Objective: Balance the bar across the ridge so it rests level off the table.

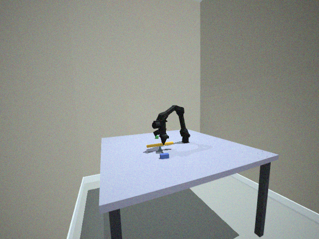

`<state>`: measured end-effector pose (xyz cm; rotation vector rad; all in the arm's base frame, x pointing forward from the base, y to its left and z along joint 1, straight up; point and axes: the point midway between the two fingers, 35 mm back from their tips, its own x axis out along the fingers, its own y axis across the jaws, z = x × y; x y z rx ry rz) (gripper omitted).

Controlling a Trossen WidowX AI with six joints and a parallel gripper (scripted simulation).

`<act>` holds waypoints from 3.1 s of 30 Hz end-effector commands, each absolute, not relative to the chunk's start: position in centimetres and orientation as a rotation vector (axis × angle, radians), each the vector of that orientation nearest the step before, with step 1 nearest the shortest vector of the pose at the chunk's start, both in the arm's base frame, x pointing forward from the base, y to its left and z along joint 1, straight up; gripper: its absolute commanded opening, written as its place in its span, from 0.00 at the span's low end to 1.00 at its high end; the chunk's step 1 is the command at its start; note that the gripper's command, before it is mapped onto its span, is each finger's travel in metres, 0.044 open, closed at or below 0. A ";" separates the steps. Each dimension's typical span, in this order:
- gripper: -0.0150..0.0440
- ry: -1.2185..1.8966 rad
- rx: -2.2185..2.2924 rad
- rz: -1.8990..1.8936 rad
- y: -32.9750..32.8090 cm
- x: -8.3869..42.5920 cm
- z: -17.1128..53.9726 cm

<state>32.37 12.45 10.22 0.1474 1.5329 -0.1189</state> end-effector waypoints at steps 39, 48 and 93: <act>0.25 1.533 0.150 -0.124 12.4 32.4 9.8; 0.25 1.533 0.150 -0.124 12.4 32.4 9.7; 0.25 1.533 0.150 -0.124 12.4 32.4 9.3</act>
